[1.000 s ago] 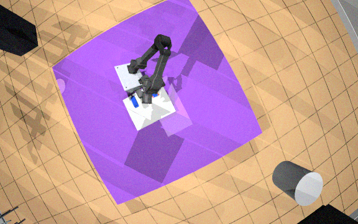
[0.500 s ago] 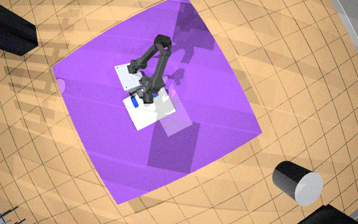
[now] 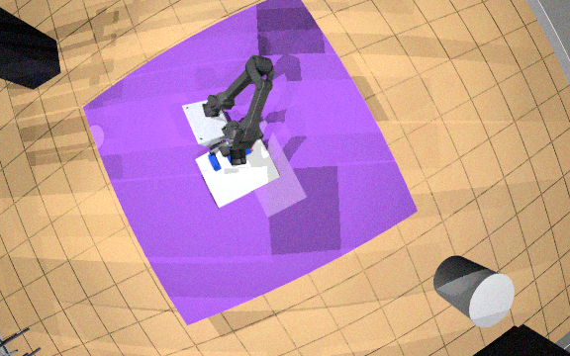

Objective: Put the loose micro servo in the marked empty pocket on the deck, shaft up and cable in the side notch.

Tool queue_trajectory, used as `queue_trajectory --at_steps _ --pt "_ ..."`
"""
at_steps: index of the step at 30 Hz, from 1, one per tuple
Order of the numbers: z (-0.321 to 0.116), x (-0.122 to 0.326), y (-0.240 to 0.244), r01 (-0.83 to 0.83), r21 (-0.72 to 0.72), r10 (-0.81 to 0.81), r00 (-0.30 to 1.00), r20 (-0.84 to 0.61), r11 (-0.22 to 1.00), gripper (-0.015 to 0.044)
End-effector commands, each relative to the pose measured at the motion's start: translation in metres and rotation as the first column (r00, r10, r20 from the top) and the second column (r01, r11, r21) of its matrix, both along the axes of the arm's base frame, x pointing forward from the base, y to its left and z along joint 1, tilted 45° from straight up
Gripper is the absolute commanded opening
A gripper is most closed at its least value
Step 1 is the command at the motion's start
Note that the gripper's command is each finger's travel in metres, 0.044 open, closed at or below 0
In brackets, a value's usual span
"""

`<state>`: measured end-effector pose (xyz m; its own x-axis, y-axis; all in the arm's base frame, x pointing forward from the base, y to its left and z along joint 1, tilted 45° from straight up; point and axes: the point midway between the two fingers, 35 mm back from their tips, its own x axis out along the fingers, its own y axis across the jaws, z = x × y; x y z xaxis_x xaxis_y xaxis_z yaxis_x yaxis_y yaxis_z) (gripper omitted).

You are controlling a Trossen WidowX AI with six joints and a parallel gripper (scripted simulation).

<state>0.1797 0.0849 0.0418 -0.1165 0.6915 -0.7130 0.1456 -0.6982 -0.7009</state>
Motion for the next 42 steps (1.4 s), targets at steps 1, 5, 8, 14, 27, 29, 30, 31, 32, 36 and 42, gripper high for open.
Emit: queue_trajectory --at_steps 1,5,8,14,27,29,30,31,32,36,42 --pt "-0.001 0.0 0.001 0.006 0.002 -0.006 1.0 -0.001 1.0 0.0026" --pt "0.0 0.0 0.0 0.006 0.002 -0.006 1.0 -0.001 1.0 0.0131" --pt "0.0 0.0 0.0 0.006 0.002 -0.006 1.0 -0.001 1.0 0.0188" --pt "0.023 0.001 -0.023 0.007 0.0 -0.007 1.0 -0.002 1.0 0.0188" --pt "0.04 0.04 -0.031 0.01 0.002 -0.01 1.0 -0.001 1.0 0.0371" --pt "0.048 0.057 -0.035 0.009 0.001 -0.009 1.0 0.0 1.0 0.0424" --pt "0.052 0.066 -0.037 0.009 0.001 -0.009 1.0 0.001 1.0 0.044" --pt "0.056 0.074 -0.039 0.008 0.001 -0.008 1.0 0.001 1.0 0.044" --pt "0.059 0.083 -0.041 0.007 0.001 -0.007 1.0 0.002 1.0 0.044" --pt "0.071 0.113 -0.048 0.007 0.0 -0.007 1.0 0.004 1.0 0.044" --pt "0.076 0.118 -0.053 0.017 -0.001 -0.017 1.0 -0.006 1.0 0.044"
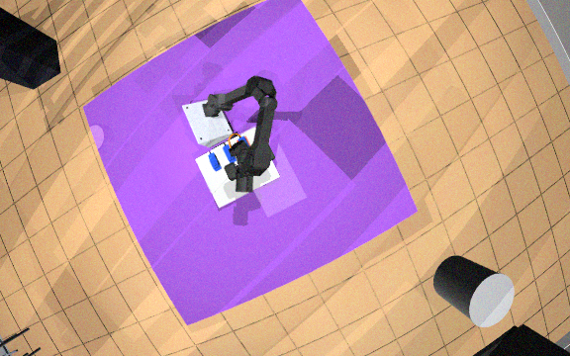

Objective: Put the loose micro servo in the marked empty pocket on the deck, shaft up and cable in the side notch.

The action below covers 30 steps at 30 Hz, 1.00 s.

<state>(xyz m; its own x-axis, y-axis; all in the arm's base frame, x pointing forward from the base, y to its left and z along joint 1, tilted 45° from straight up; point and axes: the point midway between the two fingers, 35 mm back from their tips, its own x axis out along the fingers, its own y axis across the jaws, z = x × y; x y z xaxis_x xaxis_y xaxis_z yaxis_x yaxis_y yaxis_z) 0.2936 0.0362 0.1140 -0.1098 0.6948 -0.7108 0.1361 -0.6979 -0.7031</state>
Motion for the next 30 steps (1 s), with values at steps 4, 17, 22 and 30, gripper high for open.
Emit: queue_trajectory --at_steps 4,17,22,30 --pt "0.019 0.003 -0.022 0.053 -0.005 -0.053 0.997 -0.054 0.999 0.044" --pt "0.025 0.002 -0.029 0.074 -0.005 -0.074 0.994 -0.075 0.997 0.044" --pt "0.025 0.002 -0.029 0.074 -0.005 -0.074 0.994 -0.075 0.997 0.044" --pt "0.025 0.002 -0.029 0.074 -0.005 -0.074 0.994 -0.075 0.997 0.044"
